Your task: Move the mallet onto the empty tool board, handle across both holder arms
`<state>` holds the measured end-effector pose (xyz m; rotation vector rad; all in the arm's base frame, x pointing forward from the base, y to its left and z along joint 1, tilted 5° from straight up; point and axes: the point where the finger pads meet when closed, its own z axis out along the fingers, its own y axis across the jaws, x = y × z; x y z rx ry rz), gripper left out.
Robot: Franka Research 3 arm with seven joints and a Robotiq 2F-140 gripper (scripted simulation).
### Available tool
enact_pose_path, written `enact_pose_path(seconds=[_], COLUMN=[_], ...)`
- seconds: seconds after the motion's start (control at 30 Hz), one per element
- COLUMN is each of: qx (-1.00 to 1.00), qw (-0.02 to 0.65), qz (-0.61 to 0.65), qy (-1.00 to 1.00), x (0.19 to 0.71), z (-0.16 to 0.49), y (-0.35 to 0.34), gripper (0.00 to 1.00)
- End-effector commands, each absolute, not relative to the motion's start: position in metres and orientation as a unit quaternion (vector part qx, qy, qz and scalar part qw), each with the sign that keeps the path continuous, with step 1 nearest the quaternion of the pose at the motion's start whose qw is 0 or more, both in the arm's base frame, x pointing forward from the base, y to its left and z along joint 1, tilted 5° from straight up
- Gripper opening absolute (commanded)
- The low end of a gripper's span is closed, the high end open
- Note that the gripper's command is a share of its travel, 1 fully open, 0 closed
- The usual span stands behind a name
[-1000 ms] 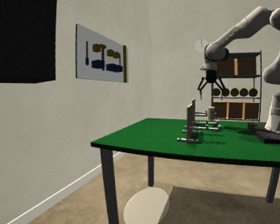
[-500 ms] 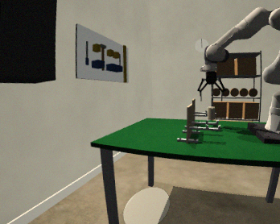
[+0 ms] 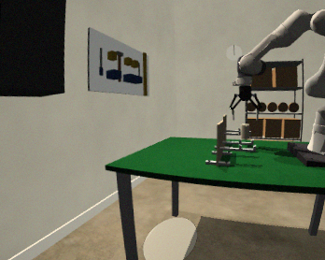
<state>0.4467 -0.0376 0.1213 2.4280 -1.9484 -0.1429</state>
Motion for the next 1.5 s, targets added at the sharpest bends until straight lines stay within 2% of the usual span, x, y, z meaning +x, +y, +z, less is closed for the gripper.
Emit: enact_pose_path(seconds=[0.0,1.47], qx=[0.777,0.777], qw=[0.011,0.011], qz=[-0.042,-0.042], qy=[-0.628,-0.628], x=[0.448,0.443], z=[0.117,0.061], y=[-0.038,-0.036], gripper=[1.0,1.0])
